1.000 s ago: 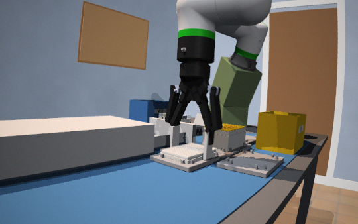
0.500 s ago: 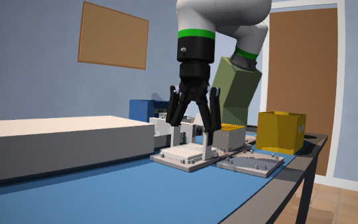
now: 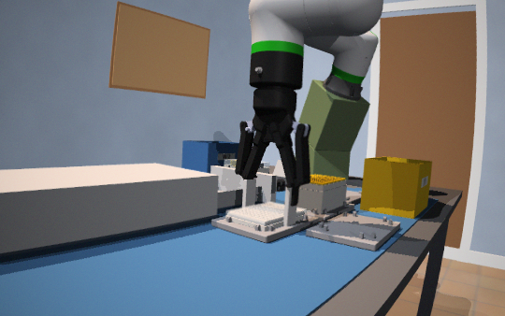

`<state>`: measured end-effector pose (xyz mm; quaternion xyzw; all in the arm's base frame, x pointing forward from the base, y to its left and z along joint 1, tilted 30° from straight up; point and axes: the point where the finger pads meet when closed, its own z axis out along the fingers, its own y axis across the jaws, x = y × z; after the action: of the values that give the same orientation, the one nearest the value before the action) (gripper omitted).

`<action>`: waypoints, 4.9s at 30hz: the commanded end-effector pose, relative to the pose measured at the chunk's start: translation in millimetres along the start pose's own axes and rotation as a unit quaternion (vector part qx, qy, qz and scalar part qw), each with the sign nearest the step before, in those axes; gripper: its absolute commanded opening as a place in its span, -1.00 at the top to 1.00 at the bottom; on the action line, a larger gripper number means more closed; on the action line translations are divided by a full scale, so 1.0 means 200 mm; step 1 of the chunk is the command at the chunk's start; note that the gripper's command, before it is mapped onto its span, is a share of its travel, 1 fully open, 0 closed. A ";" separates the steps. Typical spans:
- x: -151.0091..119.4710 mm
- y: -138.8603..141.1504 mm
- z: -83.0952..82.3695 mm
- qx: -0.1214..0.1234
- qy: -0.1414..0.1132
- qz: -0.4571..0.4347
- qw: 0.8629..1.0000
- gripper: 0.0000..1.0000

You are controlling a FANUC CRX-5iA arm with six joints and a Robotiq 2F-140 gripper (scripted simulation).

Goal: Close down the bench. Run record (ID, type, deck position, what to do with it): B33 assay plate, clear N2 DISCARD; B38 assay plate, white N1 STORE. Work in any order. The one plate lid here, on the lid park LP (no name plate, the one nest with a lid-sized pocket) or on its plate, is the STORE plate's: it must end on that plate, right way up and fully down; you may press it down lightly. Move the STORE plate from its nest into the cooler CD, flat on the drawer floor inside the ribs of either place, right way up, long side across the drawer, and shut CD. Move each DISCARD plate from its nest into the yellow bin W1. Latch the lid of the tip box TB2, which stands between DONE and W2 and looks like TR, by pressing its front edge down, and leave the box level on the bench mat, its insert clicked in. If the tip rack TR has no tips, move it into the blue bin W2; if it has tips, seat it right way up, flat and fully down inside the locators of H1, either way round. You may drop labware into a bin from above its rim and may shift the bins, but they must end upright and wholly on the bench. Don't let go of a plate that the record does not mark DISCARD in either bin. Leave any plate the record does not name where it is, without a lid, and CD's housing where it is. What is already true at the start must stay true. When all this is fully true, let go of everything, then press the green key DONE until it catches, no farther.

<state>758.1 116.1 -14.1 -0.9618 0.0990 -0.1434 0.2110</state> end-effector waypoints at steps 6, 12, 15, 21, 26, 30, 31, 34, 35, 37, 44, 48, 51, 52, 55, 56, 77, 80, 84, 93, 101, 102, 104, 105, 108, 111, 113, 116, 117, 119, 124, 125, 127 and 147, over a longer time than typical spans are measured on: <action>0.00 0.00 0.00 0.000 0.000 0.000 1.000 1.00; 0.00 0.00 0.00 0.000 0.000 0.000 1.000 1.00; 0.00 0.00 0.00 0.000 0.000 0.000 1.000 1.00; 0.00 0.00 0.00 0.000 0.000 0.000 1.000 1.00; 0.00 0.00 0.00 0.000 0.000 0.000 1.000 1.00; 0.00 0.00 0.00 0.000 0.000 0.000 1.000 1.00; 0.00 0.00 0.00 0.000 0.000 0.000 1.000 1.00; 0.00 0.00 -0.01 0.000 0.000 0.000 1.000 1.00; 0.00 0.00 -0.01 0.000 0.000 0.000 1.000 1.00; 0.00 0.00 -0.01 0.000 0.000 0.000 1.000 1.00; 0.00 0.00 -0.02 0.000 0.000 0.000 1.000 1.00; 0.00 0.00 -0.03 0.000 0.000 0.000 1.000 1.00; 0.00 0.00 -0.03 0.000 0.000 0.000 1.000 1.00; 0.00 0.00 -0.03 0.000 0.000 0.000 1.000 1.00; 0.00 0.00 -0.04 0.000 0.000 0.000 1.000 1.00; 0.00 0.00 -0.04 0.000 0.000 0.000 1.000 1.00; 0.00 0.00 -0.12 0.000 0.000 0.000 1.000 1.00; 0.00 0.00 -0.14 0.000 0.000 0.000 1.000 1.00; 0.00 0.00 -0.16 0.000 0.000 0.000 1.000 1.00; 0.00 0.00 -0.21 0.000 0.000 0.000 1.000 1.00; 0.00 0.00 -0.26 0.000 0.000 0.000 1.000 1.00; 0.00 0.00 -0.27 0.000 0.000 0.000 1.000 1.00; 0.00 0.00 -0.28 0.000 0.000 0.000 1.000 1.00; 0.00 0.00 -0.29 0.000 0.000 0.000 1.000 1.00; 0.00 0.00 -0.30 0.000 0.000 0.000 1.000 1.00; 0.00 0.00 -0.32 0.000 0.000 0.000 1.000 1.00; 0.00 0.00 -0.33 0.000 0.000 0.000 1.000 1.00; 0.00 0.00 -0.35 0.000 0.000 0.000 1.000 1.00; 0.00 0.00 -0.36 0.000 0.000 0.000 1.000 1.00; 0.00 0.00 -0.37 0.000 0.000 0.000 1.000 1.00; 0.00 0.00 -0.39 0.000 0.000 0.000 1.000 1.00; 0.00 0.00 -0.40 0.000 0.000 0.000 1.000 1.00; 0.00 0.00 -0.41 0.000 0.000 0.000 1.000 1.00; 0.00 0.00 -0.53 0.000 0.000 0.000 1.000 1.00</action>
<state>725.4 77.3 75.3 -0.9618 0.0990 -0.1434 0.2110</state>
